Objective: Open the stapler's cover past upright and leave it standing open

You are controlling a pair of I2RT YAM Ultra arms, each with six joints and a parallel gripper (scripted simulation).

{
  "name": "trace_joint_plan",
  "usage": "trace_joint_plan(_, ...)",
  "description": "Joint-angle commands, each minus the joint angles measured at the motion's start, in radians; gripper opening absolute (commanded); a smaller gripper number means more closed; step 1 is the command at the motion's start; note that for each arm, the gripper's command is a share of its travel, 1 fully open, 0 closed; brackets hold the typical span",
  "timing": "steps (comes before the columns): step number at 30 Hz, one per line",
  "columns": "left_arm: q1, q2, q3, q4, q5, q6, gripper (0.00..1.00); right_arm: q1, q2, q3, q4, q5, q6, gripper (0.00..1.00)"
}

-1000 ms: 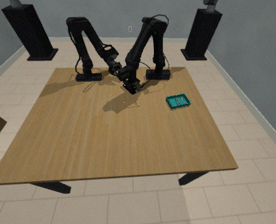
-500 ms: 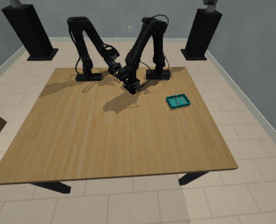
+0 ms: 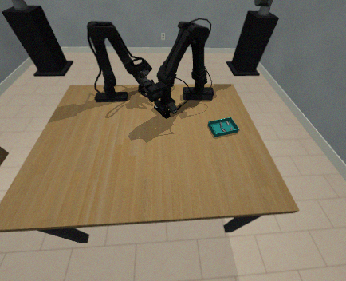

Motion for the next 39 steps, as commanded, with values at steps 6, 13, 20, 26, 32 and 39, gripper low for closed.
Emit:
trace_joint_plan(6,0.001,-0.007,-0.005,0.005,0.001,-0.004,0.33,-0.053,0.041,-0.043,0.166,-0.029,-0.117,0.50)
trace_joint_plan(13,0.001,-0.007,-0.005,0.005,0.001,-0.004,0.33,-0.101,0.084,-0.053,0.287,-0.060,-0.194,0.50)
trace_joint_plan(20,0.001,-0.007,-0.005,0.005,0.001,-0.004,0.33,-0.148,0.132,-0.058,0.402,-0.093,-0.265,0.50)
trace_joint_plan(26,0.001,-0.007,-0.005,0.005,0.001,-0.004,0.33,-0.174,0.162,-0.060,0.468,-0.113,-0.303,0.50)
trace_joint_plan(32,0.001,-0.007,-0.005,0.005,0.001,-0.004,0.33,-0.212,0.207,-0.046,0.551,-0.141,-0.352,0.50)
trace_joint_plan(39,0.001,-0.007,-0.005,0.005,0.001,-0.004,0.33,-0.217,0.218,-0.049,0.575,-0.144,-0.363,0.50)
